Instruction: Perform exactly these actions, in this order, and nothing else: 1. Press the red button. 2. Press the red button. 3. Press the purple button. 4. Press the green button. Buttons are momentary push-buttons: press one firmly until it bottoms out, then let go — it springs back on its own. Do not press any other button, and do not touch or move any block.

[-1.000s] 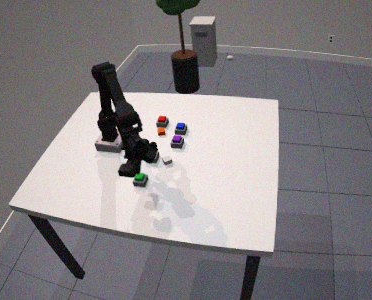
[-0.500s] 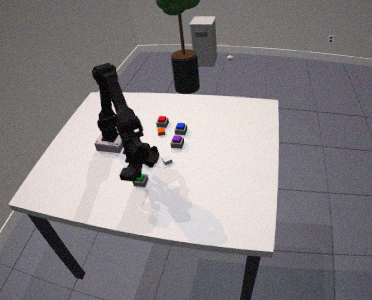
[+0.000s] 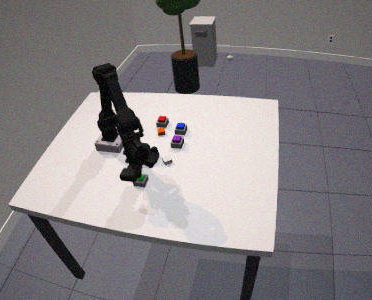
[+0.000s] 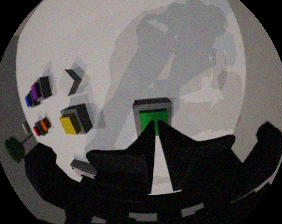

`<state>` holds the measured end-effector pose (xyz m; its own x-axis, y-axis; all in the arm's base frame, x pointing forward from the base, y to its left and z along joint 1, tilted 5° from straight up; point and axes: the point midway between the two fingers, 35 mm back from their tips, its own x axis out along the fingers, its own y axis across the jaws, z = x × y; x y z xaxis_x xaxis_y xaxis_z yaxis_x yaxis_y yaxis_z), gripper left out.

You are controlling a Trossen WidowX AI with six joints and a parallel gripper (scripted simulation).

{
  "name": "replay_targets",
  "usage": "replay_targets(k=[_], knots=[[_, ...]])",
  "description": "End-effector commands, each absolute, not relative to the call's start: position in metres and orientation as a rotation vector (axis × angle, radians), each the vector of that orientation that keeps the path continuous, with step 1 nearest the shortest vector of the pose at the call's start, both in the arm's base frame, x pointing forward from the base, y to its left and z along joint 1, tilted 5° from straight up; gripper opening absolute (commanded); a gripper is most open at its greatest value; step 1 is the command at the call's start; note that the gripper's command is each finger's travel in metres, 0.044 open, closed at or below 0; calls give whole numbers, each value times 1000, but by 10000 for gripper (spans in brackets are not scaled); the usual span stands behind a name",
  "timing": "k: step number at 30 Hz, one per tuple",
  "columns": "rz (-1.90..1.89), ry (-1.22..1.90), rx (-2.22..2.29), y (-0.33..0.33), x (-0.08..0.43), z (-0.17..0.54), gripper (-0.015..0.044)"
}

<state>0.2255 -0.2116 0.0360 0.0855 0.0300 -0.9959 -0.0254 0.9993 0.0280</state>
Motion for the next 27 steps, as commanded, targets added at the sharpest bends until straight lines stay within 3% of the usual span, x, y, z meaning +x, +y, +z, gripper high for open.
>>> replay_targets(k=[1, 11, 25, 27], knots=[[44, 1485, 14, -210, 225, 34, 20], [43, 1485, 14, -211, 222, 68, 20], [50, 1509, 32, -49, 296, 101, 387], [50, 1511, 33, -21, 299, 106, 400]])
